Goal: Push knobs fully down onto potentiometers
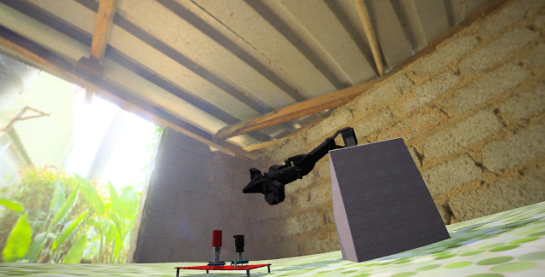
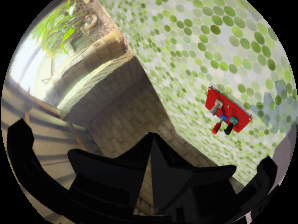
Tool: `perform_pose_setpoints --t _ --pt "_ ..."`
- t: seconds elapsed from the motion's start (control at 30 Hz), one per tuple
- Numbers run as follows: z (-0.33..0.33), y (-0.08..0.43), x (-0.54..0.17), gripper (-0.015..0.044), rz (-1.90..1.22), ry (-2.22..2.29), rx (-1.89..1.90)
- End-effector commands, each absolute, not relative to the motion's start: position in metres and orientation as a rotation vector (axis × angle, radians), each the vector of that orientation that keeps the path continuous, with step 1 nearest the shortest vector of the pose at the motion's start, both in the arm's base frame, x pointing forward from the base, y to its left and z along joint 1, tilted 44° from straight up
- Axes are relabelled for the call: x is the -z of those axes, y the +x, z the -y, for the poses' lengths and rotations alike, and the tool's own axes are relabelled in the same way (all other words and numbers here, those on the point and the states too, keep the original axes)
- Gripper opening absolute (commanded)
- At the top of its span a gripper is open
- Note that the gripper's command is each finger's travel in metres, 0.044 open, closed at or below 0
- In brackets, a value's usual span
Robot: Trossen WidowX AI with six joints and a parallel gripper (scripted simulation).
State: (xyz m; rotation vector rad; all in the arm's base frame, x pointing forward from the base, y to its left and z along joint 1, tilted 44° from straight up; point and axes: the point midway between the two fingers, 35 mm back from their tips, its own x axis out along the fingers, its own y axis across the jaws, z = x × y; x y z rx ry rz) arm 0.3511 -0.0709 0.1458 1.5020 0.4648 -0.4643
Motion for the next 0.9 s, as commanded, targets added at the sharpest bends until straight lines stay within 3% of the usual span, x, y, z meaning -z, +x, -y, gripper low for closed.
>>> perform_pose_setpoints --t 0.0,0.87 --pt "0.065 0.358 -0.137 0.0000 -0.518 1.407 0.474" --pt "0.038 0.373 -0.062 0.0000 -0.881 0.871 0.603"
